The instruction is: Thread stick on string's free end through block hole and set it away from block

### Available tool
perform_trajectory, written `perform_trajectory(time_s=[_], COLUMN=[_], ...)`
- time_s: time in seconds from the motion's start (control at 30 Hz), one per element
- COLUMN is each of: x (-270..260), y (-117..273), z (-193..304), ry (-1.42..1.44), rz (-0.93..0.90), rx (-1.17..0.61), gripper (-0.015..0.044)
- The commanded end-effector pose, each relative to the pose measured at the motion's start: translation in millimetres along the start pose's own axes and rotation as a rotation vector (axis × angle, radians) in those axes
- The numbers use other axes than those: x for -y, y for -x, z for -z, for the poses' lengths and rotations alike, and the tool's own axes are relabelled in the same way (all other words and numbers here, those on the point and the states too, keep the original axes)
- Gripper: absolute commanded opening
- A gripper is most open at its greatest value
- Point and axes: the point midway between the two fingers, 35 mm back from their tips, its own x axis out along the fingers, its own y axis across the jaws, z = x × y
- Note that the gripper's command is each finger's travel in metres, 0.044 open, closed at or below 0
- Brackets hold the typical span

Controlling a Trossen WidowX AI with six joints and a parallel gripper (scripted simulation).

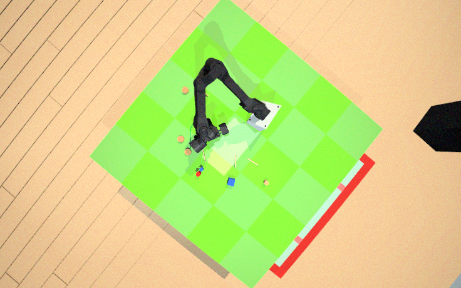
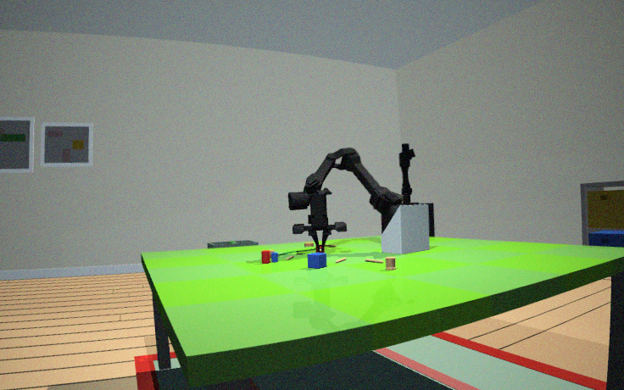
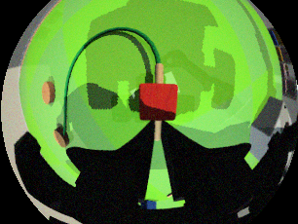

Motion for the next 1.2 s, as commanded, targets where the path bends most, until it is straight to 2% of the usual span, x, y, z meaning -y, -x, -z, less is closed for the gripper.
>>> perform_trajectory(time_s=[0.0,1.17], x=[-2,-4], y=[0,3], z=[0,16], ry=[-0.006,-0.003], rz=[0.000,0.018], rx=[0.006,0.005], gripper=[0.0000,0.0000])
